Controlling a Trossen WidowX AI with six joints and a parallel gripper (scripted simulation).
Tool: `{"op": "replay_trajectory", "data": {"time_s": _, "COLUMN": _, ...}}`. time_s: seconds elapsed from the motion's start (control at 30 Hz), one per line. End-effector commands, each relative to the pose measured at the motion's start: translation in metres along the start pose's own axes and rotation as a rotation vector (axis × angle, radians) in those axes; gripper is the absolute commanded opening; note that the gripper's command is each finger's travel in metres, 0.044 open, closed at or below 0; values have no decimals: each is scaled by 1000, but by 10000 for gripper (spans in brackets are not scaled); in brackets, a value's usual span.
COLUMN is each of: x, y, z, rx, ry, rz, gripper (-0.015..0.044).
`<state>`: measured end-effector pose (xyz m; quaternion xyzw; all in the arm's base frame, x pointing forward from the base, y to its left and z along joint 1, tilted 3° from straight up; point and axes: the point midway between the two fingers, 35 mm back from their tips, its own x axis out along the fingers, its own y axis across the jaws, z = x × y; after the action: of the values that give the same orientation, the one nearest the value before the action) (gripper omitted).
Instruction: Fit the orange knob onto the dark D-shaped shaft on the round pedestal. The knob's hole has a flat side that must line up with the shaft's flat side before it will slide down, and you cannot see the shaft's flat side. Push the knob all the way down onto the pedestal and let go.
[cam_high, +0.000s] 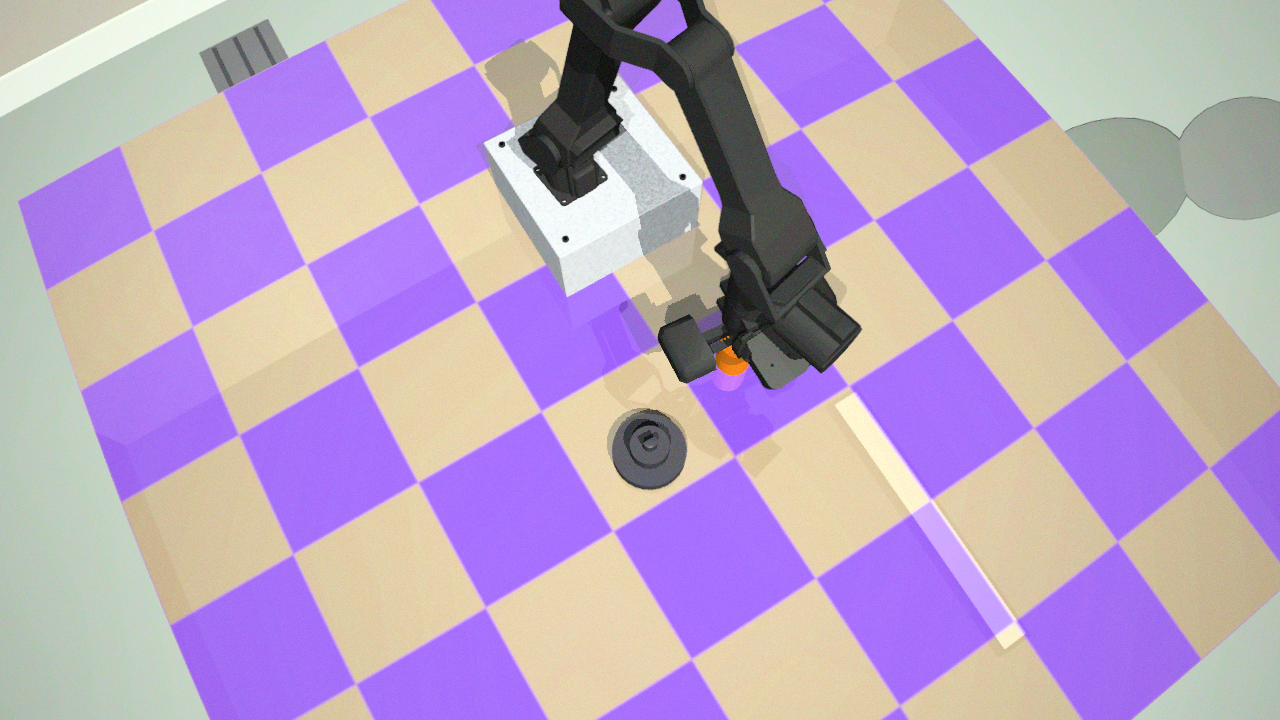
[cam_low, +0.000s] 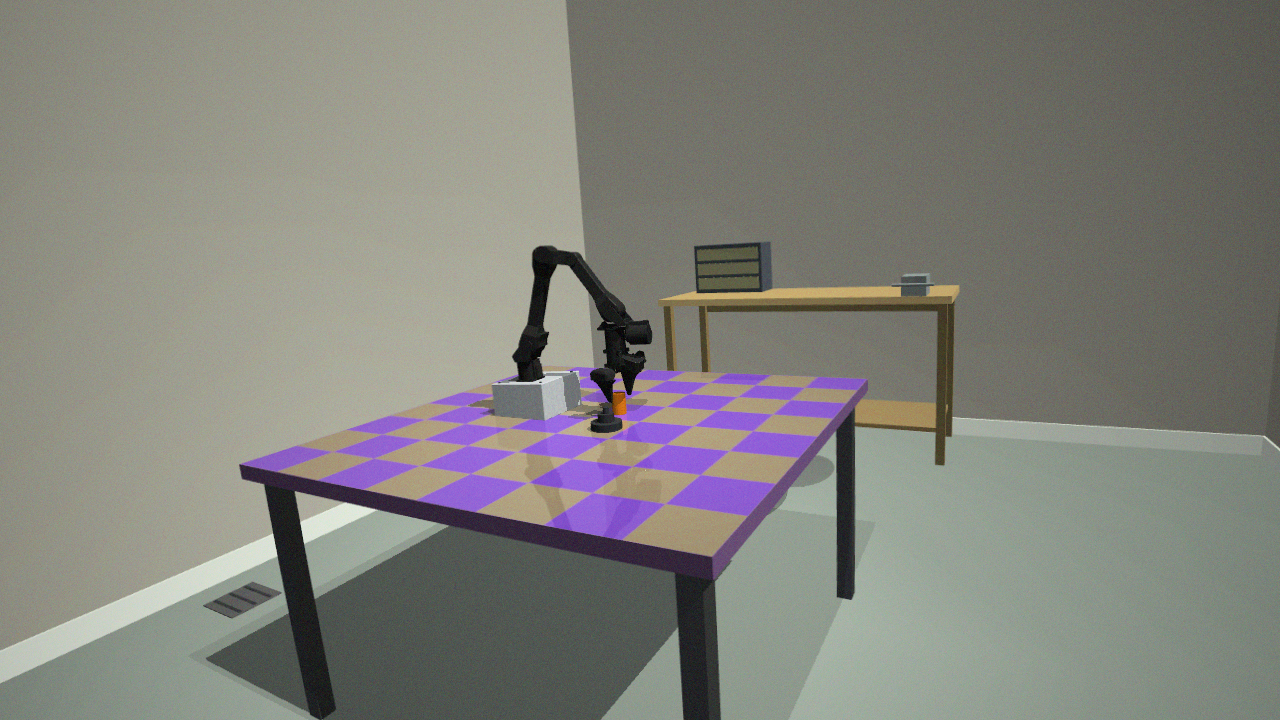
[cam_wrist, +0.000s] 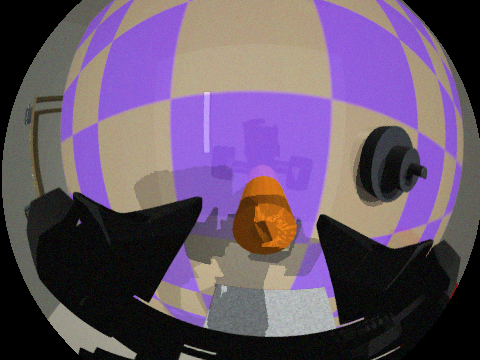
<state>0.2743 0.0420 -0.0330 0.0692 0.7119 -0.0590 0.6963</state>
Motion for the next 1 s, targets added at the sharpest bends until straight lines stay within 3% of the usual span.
{"op": "replay_trajectory", "data": {"time_s": 0.0, "x": 9, "y": -2, "z": -2, "rx": 3, "ry": 7, "rz": -7, "gripper": 440}}
{"op": "replay_trajectory", "data": {"time_s": 0.6, "x": 34, "y": -3, "z": -5, "rx": 3, "ry": 8, "rz": -7, "gripper": 440}}
{"op": "replay_trajectory", "data": {"time_s": 0.93, "x": 34, "y": -3, "z": -5, "rx": 3, "ry": 8, "rz": -7, "gripper": 177}}
{"op": "replay_trajectory", "data": {"time_s": 0.97, "x": 34, "y": -3, "z": -5, "rx": 3, "ry": 8, "rz": -7, "gripper": 171}}
